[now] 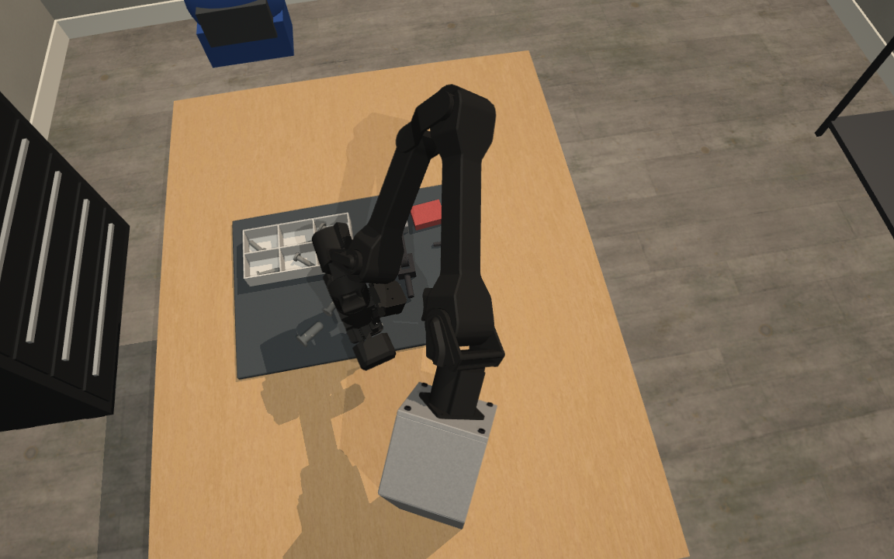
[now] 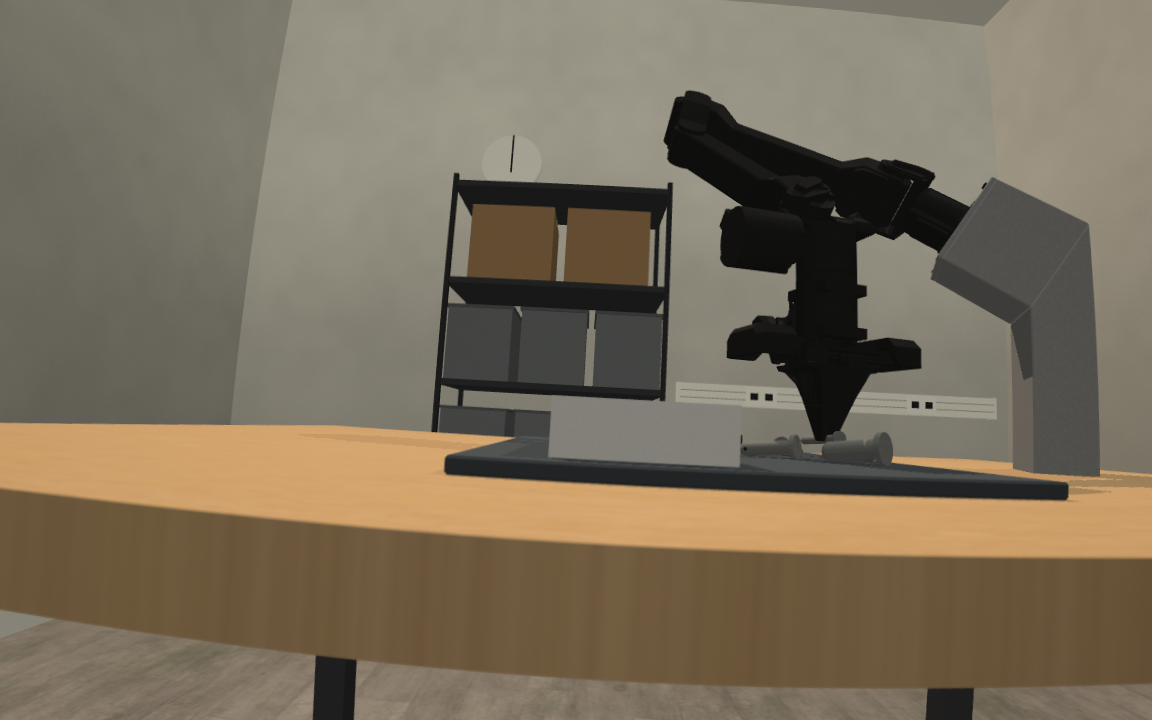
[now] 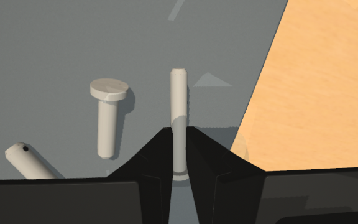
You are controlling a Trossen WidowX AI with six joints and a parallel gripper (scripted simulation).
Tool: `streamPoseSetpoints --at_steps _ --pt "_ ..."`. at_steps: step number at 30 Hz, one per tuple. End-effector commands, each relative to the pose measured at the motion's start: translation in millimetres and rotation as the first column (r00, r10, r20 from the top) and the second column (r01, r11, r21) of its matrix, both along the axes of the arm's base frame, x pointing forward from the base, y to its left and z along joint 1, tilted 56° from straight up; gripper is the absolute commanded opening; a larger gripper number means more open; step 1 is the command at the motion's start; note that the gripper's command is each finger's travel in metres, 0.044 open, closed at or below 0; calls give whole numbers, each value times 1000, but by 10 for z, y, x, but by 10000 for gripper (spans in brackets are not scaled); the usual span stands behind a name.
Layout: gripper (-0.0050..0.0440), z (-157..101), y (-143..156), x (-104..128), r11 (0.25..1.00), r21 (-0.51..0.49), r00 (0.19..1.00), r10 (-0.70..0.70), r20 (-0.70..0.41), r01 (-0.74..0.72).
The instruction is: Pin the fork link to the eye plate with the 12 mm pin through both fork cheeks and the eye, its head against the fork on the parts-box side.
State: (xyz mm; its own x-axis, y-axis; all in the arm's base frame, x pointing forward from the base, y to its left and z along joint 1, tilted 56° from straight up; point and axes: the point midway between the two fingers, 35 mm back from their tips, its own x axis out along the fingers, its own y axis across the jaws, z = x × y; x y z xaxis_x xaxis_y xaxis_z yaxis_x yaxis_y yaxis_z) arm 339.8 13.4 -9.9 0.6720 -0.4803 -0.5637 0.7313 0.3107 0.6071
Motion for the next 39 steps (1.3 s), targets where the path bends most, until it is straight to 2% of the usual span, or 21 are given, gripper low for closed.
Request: streamPoseSetpoints --at_steps 1,39 --pt "-50 -12 -19 42 1000 3 1000 0 4 0" --pt "-50 -51 -58 88 1000 3 1000 -2 6 2"
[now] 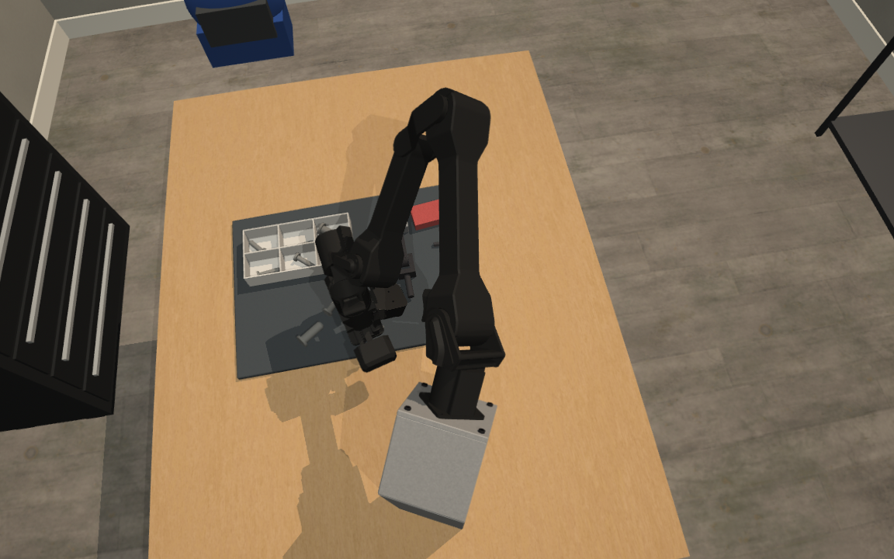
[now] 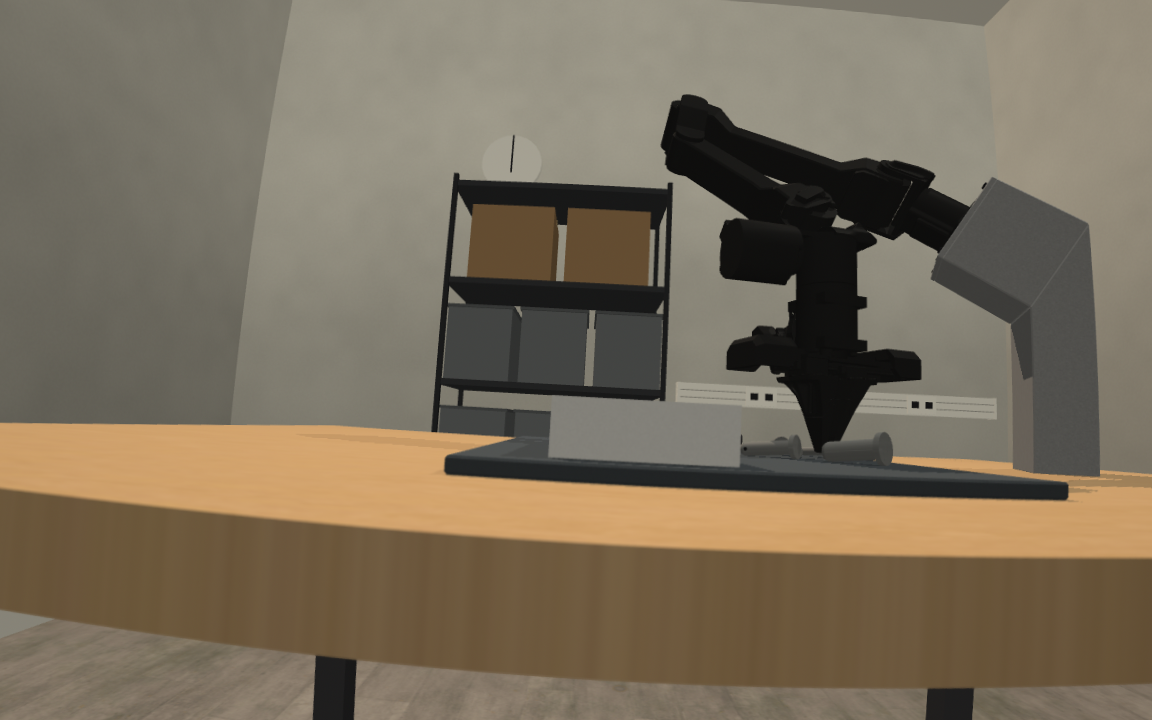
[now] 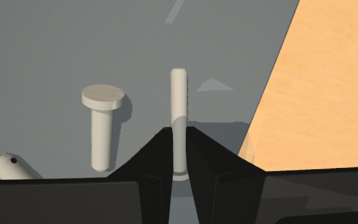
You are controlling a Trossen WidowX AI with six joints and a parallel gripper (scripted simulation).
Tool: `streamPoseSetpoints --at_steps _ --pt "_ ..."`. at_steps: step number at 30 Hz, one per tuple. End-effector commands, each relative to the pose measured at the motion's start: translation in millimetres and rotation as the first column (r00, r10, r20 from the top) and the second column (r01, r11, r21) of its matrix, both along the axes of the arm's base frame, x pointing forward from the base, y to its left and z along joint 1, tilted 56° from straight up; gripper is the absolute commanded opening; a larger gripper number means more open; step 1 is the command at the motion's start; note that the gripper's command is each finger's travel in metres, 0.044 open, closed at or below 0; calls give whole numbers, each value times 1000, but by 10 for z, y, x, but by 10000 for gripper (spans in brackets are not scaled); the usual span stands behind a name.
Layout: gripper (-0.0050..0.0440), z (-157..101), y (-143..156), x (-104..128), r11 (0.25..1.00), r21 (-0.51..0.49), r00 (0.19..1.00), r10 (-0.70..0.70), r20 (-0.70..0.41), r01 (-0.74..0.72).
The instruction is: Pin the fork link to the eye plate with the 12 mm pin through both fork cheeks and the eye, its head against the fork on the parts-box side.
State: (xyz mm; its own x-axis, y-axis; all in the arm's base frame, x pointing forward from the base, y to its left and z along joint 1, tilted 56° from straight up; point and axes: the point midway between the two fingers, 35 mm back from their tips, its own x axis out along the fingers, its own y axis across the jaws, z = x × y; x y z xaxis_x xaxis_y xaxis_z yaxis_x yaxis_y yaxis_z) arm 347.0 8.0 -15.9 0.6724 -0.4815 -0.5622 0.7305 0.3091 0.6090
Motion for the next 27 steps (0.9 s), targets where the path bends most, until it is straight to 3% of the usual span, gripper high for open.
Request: streamPoseSetpoints --at_steps 1,19,20,27 --pt "-50 9 -3 16 1000 2 1000 0 4 0" --pt "-50 9 -3 16 1000 2 1000 0 4 0" --pt "70 9 -3 16 1000 2 1000 0 4 0" --pt "70 9 -3 16 1000 2 1000 0 4 0"
